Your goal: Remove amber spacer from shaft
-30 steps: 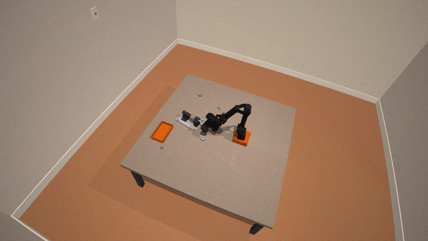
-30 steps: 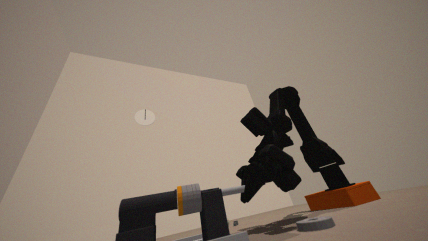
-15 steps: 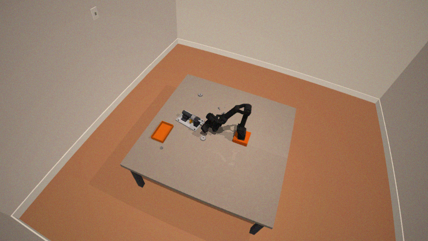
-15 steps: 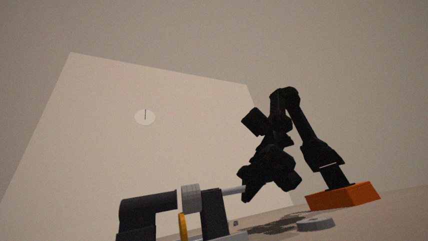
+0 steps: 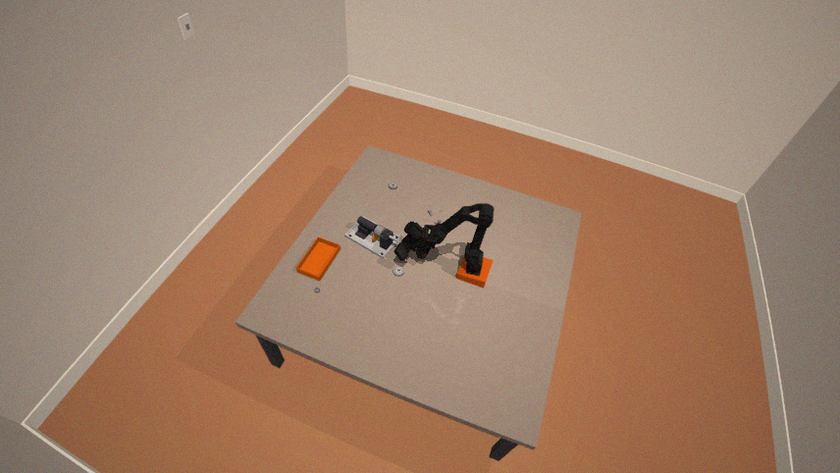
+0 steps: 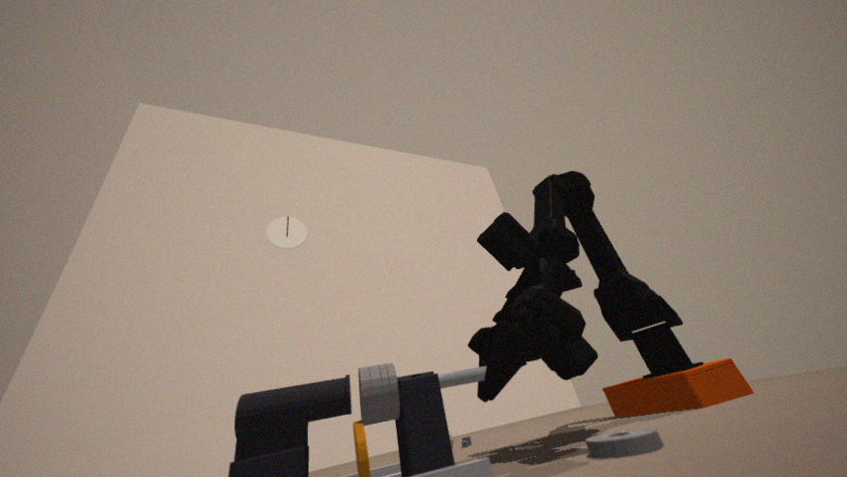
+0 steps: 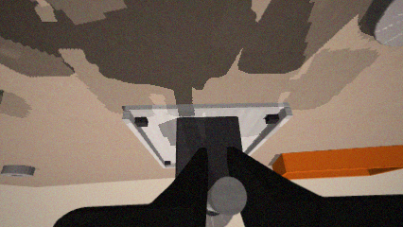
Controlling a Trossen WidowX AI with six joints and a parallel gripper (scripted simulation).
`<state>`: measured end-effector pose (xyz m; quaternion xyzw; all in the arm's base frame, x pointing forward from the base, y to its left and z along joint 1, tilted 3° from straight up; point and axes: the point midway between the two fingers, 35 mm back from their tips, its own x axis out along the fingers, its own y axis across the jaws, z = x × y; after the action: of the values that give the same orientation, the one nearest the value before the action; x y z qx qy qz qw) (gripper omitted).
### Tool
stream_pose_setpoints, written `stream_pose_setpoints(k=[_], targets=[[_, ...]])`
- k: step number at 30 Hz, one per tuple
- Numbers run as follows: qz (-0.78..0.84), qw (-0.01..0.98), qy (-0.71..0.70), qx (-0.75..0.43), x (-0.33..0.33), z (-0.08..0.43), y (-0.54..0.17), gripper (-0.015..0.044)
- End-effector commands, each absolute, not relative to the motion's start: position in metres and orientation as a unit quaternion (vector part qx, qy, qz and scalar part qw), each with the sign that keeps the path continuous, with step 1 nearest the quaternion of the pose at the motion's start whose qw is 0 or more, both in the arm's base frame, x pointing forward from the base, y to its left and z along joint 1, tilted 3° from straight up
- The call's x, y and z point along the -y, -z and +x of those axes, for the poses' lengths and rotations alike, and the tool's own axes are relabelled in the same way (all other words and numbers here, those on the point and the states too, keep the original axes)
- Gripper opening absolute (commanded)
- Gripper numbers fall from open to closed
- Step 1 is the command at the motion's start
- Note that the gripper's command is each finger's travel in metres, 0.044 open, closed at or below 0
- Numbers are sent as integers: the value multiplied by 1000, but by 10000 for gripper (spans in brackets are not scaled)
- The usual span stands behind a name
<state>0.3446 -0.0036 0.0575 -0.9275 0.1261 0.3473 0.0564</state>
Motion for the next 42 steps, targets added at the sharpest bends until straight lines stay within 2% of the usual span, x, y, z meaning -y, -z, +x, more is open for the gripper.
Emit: stream_pose_setpoints(k=[1,42], targets=[[-928,58,-346,-127,4,344,-57,0],[-928,58,-346,-127,7,357,-59,0]])
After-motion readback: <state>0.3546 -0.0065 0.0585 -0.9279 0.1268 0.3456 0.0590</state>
